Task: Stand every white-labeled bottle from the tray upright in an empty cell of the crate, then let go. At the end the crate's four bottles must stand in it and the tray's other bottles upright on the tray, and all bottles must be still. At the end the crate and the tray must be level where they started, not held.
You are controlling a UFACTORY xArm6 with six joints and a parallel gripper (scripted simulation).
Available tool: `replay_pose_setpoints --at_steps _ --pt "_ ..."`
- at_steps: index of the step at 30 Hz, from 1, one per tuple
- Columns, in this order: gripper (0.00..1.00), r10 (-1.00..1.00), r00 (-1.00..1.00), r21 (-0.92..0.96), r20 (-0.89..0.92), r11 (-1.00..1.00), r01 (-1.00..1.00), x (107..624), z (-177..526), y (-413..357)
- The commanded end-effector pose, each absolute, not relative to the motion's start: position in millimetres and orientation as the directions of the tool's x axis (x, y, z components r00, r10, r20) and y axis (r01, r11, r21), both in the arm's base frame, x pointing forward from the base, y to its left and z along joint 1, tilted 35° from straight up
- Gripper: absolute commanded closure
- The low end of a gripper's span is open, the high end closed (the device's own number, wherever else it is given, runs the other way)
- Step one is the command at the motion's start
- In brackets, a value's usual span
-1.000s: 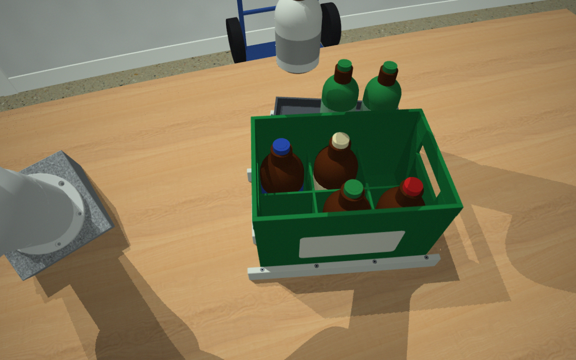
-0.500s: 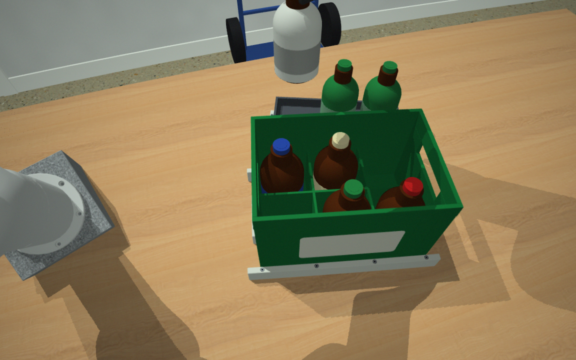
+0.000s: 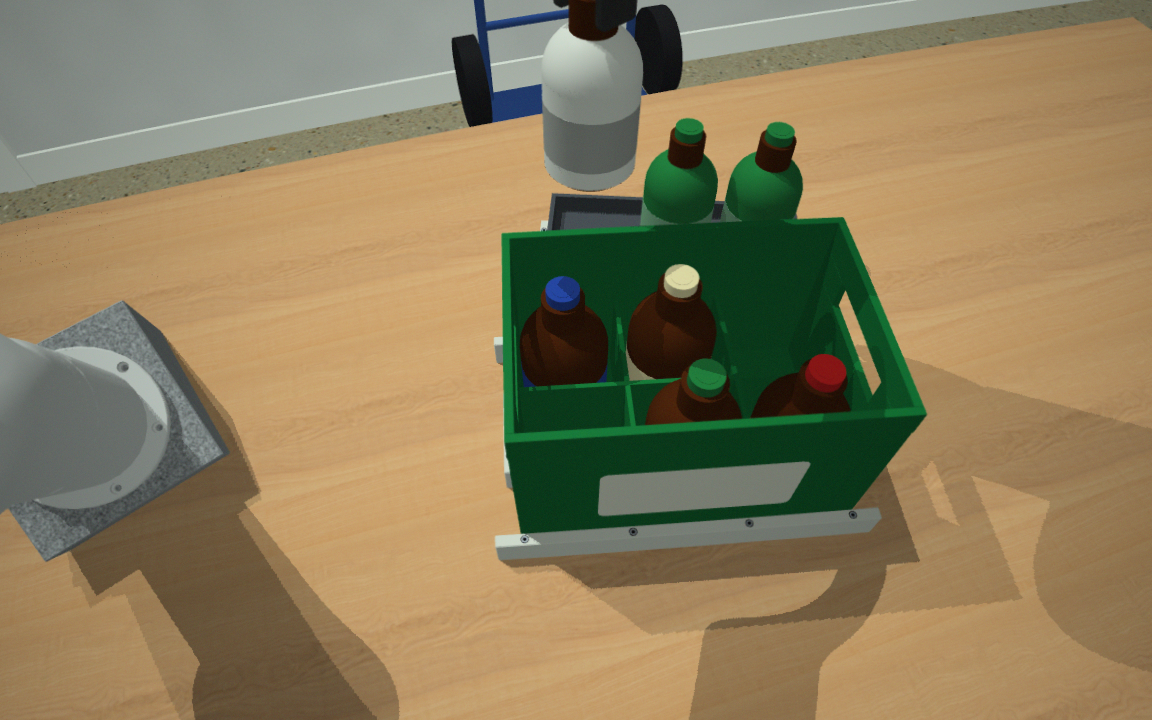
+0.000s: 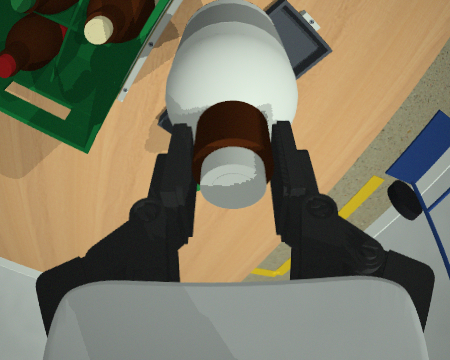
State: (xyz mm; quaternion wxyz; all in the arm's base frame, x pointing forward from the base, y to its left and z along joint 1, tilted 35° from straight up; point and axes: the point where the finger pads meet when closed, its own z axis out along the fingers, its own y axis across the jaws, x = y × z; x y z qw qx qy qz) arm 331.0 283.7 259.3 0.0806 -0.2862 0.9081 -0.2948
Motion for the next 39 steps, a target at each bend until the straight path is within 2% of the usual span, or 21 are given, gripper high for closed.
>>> replay_pose_setpoints --at_steps 1,39 --pt "1.0 -0.569 -0.822 -0.58 0.018 0.664 -0.472 329 265 277" --pt "1.0 -0.569 -0.822 -0.58 0.018 0.664 -0.472 309 301 204"
